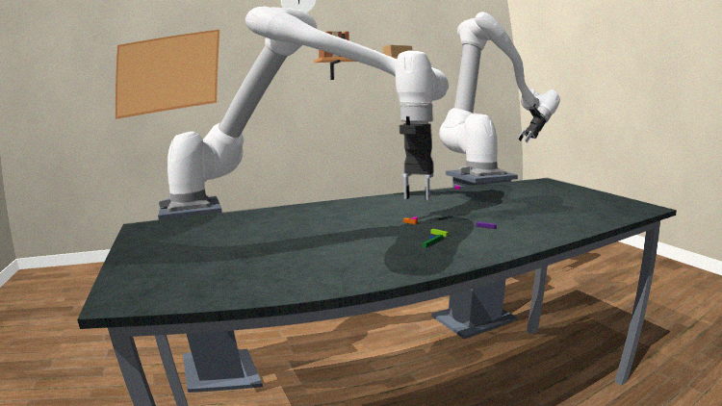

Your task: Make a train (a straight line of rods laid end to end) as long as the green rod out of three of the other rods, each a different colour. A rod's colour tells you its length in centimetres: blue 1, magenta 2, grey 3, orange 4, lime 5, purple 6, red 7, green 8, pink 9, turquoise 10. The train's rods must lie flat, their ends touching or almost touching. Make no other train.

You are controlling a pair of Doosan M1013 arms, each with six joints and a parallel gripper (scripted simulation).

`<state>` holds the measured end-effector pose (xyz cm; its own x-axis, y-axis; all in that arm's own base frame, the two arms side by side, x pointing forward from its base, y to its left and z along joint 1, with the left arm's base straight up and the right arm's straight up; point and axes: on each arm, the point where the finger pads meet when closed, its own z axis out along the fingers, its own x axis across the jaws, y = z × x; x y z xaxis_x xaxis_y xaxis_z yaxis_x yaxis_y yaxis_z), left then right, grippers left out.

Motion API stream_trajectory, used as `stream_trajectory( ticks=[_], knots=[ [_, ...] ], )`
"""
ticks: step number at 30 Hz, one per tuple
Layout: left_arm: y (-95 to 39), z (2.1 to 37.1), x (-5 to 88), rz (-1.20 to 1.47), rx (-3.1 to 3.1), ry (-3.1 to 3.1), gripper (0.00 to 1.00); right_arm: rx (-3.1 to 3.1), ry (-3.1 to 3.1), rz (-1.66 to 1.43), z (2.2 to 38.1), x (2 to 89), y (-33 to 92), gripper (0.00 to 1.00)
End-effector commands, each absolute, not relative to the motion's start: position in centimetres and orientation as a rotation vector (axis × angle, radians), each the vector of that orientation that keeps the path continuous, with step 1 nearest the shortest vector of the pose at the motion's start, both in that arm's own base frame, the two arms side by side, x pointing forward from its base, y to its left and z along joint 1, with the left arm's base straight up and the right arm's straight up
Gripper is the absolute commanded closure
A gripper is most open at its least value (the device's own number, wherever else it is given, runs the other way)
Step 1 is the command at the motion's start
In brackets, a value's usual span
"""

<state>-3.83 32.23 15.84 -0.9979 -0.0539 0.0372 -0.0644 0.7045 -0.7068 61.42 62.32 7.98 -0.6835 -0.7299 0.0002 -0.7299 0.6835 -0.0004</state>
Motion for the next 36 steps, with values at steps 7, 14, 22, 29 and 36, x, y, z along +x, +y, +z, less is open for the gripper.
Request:
stream_trajectory(
  ticks=[7,14,22,29,36],
  knots=[
    [32.3,15.9,-3.8,1.197,0.1,-2.888,0.0,-1.595,2.705,0.001,8.1,63.4,61.7,0.0],
    [32.3,15.9,-3.8,1.197,0.1,-2.888,0.0,-1.889,2.508,0.0,8.1,65.0,61.2,0.0],
    [32.3,15.9,-3.8,1.197,0.1,-2.888,0.0,-2.186,2.254,0.0,8.1,66.6,60.6,0.0],
    [32.3,15.9,-3.8,1.197,0.1,-2.888,0.0,-2.432,1.986,0.0,8.1,68.0,60.0,0.0],
    [32.3,15.9,-3.8,1.197,0.1,-2.888,0.0,-2.589,1.776,-0.001,8.1,68.8,59.6,0.0]
  ],
)
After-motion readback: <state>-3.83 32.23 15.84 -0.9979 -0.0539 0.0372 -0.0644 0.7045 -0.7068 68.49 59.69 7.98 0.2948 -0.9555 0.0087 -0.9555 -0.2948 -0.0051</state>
